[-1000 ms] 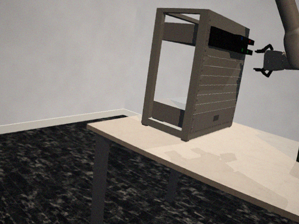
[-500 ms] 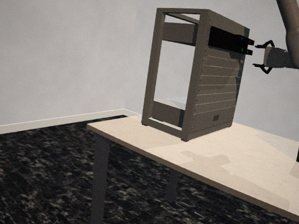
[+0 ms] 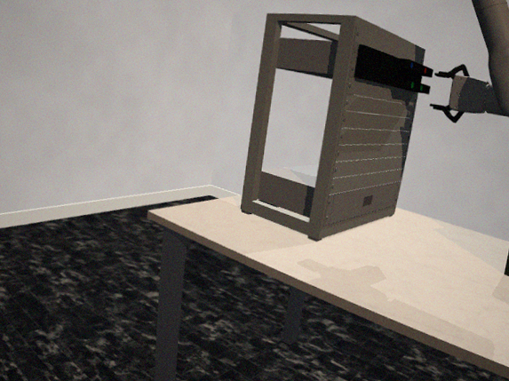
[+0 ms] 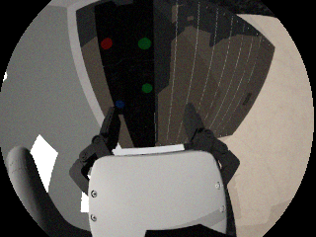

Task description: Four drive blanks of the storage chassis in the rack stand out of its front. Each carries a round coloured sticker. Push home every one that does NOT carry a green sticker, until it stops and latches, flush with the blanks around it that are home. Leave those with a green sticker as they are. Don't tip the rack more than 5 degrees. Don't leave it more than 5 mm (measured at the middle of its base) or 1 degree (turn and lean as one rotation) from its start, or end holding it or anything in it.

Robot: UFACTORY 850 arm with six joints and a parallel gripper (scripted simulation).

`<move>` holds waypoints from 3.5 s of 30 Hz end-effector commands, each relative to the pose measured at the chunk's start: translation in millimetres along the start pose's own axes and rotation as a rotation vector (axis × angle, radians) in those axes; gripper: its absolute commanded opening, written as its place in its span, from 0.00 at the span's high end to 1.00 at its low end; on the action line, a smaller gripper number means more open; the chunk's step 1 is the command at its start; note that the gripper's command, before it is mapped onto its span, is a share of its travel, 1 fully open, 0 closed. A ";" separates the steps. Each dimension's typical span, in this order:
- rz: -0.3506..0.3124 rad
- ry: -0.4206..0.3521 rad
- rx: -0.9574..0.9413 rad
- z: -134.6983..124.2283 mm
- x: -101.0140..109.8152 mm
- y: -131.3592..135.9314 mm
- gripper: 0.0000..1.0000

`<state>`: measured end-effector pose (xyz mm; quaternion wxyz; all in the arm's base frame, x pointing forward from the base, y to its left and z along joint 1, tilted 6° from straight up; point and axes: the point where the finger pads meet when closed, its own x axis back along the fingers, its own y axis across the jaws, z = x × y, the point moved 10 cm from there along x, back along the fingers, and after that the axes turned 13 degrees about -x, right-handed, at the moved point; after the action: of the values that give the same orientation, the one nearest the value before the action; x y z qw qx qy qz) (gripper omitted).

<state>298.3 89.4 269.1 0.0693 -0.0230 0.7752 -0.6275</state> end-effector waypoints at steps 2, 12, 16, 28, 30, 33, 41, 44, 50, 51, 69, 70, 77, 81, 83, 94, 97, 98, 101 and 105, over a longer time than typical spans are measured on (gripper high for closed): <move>0.008 -0.011 0.005 -2.7 0.9 -1.3 0.00; 0.015 -0.021 0.010 -5.1 1.8 -2.3 0.00; 0.015 -0.022 0.010 -5.3 1.9 -2.3 0.00; 0.016 -0.023 0.011 -5.5 2.0 -2.4 0.00; 0.016 -0.023 0.011 -5.5 2.0 -2.4 0.00; 0.016 -0.023 0.011 -5.5 2.0 -2.4 0.00; 0.017 -0.021 0.009 -11.1 -2.3 -6.4 0.00; 0.017 -0.021 0.009 -21.4 -10.5 -14.3 0.00; 0.017 -0.021 0.009 -36.8 -22.7 -25.9 0.00; 0.017 -0.021 0.009 -39.5 -24.9 -28.0 0.00; 0.017 -0.021 0.009 -43.2 -27.8 -30.8 0.00; 0.017 -0.021 0.009 -43.2 -27.8 -30.8 0.00; 0.017 -0.021 0.009 -43.2 -27.8 -30.8 0.00; 0.017 -0.021 0.009 -43.2 -27.8 -30.8 0.00; 0.017 -0.021 0.009 -43.2 -27.8 -30.8 0.00; 0.017 -0.021 0.009 -43.2 -27.8 -30.8 0.00; 0.017 -0.021 0.009 -43.2 -27.8 -30.8 0.00; 0.017 -0.021 0.009 -43.2 -27.8 -30.8 0.00; 0.017 -0.021 0.009 -43.2 -27.8 -30.8 0.00; 0.017 -0.021 0.009 -43.2 -27.8 -30.8 0.00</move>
<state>318.2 128.1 309.8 0.0823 -0.0234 0.7715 -0.6304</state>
